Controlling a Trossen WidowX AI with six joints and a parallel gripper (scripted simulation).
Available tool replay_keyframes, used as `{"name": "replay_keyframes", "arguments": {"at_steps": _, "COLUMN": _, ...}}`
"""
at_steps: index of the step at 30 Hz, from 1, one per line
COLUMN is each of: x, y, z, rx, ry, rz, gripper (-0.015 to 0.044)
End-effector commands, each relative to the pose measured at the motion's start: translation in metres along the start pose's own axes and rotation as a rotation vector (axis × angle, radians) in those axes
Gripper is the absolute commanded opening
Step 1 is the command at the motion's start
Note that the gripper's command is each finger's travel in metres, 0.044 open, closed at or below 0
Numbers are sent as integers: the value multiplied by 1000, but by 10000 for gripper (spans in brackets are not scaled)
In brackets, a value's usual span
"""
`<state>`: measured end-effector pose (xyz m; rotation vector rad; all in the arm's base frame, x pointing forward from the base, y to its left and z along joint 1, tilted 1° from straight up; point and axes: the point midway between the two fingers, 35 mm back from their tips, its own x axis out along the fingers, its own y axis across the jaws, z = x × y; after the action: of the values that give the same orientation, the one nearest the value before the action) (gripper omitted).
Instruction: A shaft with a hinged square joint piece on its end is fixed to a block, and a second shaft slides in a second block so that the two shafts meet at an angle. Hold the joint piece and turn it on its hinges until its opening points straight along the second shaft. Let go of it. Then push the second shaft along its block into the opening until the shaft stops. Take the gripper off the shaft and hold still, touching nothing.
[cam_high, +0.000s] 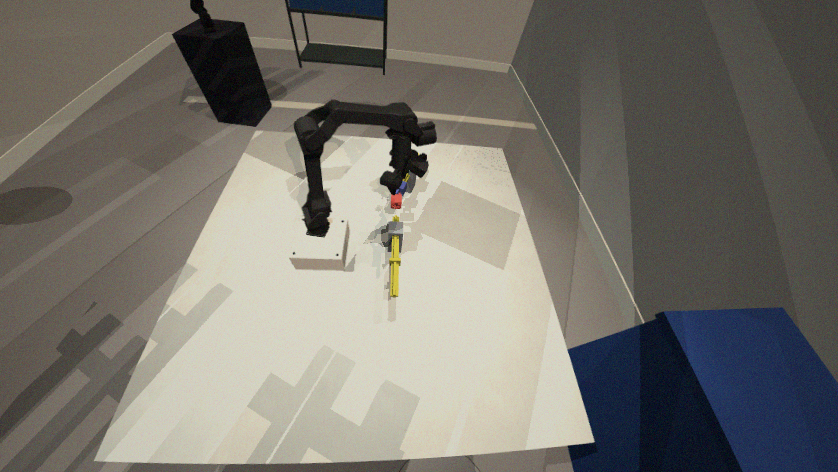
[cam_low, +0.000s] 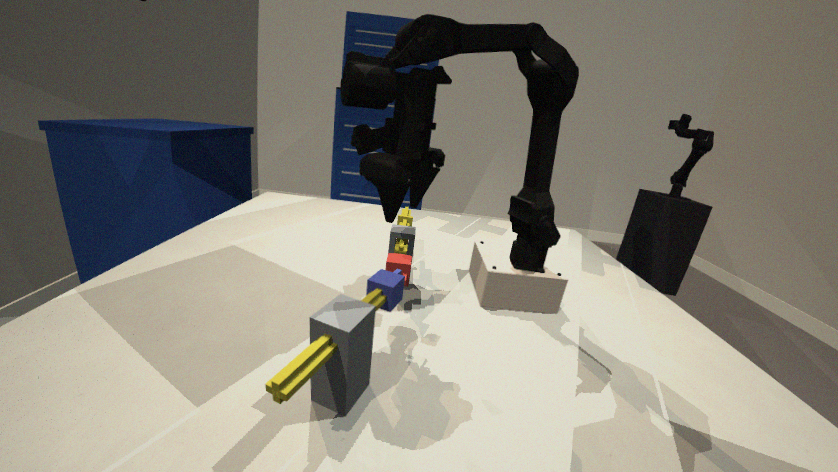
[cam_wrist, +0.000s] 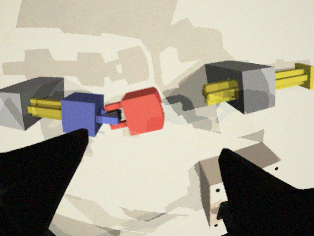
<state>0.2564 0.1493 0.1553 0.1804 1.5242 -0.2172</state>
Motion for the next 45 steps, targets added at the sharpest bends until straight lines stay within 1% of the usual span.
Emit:
{"name": "replay_keyframes", "arguments": {"at_steps": 1, "x": -11, "y": -1, "z": -1, "rx": -117, "ry": 5, "rz": 20, "gripper": 440}}
{"name": "replay_keyframes", "arguments": {"at_steps": 9, "x": -33, "y": -7, "z": -4, "rx": -370, "ry": 6, "rz": 53, "gripper": 440}}
{"name": "replay_keyframes", "arguments": {"at_steps": 17, "x": -32, "y": -7, "z": -3, "rx": -353, "ry": 4, "rz": 50, "gripper": 440}}
{"name": "replay_keyframes", "arguments": {"at_steps": 45, "x": 11, "y": -53, "z": 20, "rx": 537, "ry": 263, "rz": 230, "gripper": 440}}
